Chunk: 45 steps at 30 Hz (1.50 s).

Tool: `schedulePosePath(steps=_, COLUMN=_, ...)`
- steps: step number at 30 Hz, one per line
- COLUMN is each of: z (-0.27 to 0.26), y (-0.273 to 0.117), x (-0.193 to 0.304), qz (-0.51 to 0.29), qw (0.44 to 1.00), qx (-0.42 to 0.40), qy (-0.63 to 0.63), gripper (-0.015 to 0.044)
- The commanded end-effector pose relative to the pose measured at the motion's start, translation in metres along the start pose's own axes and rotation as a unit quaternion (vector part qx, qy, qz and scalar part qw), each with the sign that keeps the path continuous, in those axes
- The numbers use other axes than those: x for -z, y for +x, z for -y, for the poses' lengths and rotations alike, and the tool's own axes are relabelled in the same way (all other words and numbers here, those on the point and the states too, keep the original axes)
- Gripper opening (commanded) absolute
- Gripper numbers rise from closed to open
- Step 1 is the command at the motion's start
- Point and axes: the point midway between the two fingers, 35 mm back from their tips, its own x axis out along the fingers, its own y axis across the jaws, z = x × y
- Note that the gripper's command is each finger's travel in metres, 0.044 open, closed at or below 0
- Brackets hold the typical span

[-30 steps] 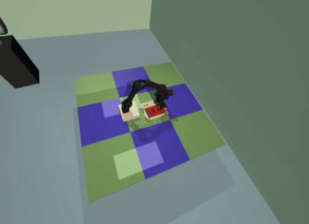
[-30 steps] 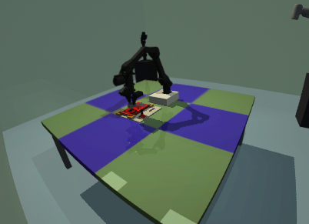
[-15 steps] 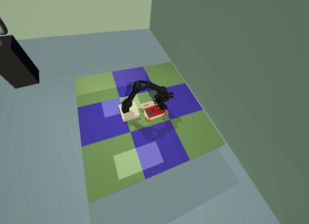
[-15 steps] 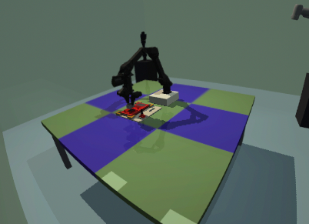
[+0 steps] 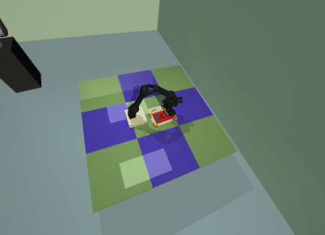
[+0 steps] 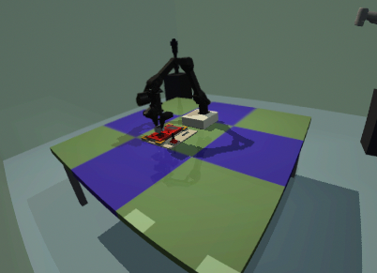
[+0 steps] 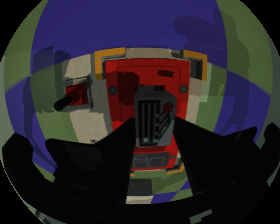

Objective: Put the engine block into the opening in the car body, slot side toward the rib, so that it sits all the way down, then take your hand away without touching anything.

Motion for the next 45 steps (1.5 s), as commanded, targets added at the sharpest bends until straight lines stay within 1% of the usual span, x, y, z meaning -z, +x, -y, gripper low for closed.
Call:
schedulePosePath(steps=1, z=-0.0006, y=-0.0007, x=-0.0003, qz=0.002, qw=1.000, qx=-0.001, qy=0.004, gripper=0.0158)
schedulePosePath(steps=10, z=-0.0015, y=-0.0014, x=-0.0005, qz=0.002, qw=1.000, qx=-0.001, qy=-0.014, gripper=0.0158)
schedulePosePath(steps=32, z=-0.0016, y=-0.0014, x=-0.0004, qz=0.002, qw=1.000, qx=-0.001, qy=-0.007, gripper=0.0158)
schedulePosePath(steps=38, z=-0.0016, y=-0.0001, x=-0.0001, qz=0.002, qw=1.000, qx=-0.001, qy=0.012, gripper=0.0158)
schedulePosePath(steps=45, z=-0.0016, y=0.0010, x=-0.0001, qz=0.002, qw=1.000, qx=-0.001, qy=-0.004, gripper=0.0158)
